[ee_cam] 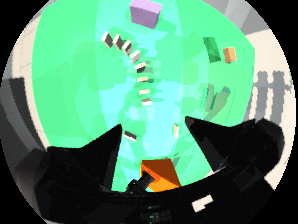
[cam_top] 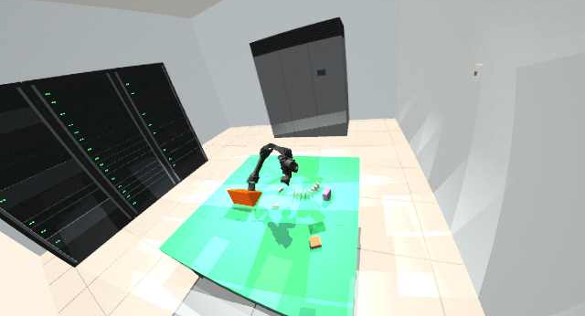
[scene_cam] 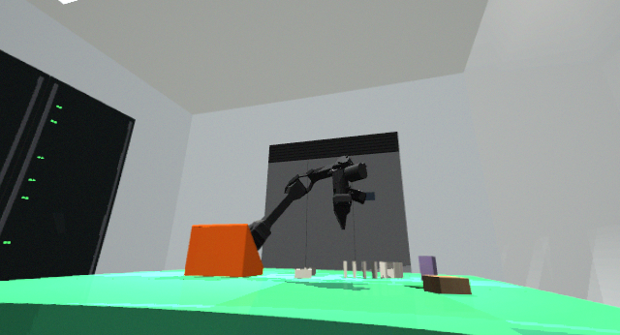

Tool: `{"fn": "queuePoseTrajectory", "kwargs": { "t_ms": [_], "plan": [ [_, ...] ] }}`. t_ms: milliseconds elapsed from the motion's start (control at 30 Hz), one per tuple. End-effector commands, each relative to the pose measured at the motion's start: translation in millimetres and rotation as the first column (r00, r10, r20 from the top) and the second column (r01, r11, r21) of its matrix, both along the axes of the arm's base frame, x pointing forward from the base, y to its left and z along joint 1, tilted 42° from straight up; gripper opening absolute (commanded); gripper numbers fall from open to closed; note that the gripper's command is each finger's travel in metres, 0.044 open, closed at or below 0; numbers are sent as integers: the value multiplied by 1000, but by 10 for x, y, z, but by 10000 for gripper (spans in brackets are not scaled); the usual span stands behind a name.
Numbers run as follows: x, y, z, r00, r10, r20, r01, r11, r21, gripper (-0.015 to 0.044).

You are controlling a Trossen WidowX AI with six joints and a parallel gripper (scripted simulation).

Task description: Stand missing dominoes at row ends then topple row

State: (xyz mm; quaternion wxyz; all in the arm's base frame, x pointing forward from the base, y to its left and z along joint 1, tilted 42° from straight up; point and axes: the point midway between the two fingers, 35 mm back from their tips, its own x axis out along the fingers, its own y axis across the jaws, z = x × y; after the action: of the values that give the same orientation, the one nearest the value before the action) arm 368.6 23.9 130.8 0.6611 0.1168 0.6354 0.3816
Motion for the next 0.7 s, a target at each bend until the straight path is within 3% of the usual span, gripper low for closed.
{"fn": "queuePoseTrajectory", "kwargs": {
  "t_ms": [0,200,433,667],
  "plan": [
    [-182,108,55,992,107,73,-108,994,6,440],
    [-702,379,38,888,358,288,-373,928,-6,440],
    [-1372,616,-114,643,577,504,-629,773,-83,440],
    [-1379,655,-132,613,593,523,-650,754,-94,440]
  ]
}}
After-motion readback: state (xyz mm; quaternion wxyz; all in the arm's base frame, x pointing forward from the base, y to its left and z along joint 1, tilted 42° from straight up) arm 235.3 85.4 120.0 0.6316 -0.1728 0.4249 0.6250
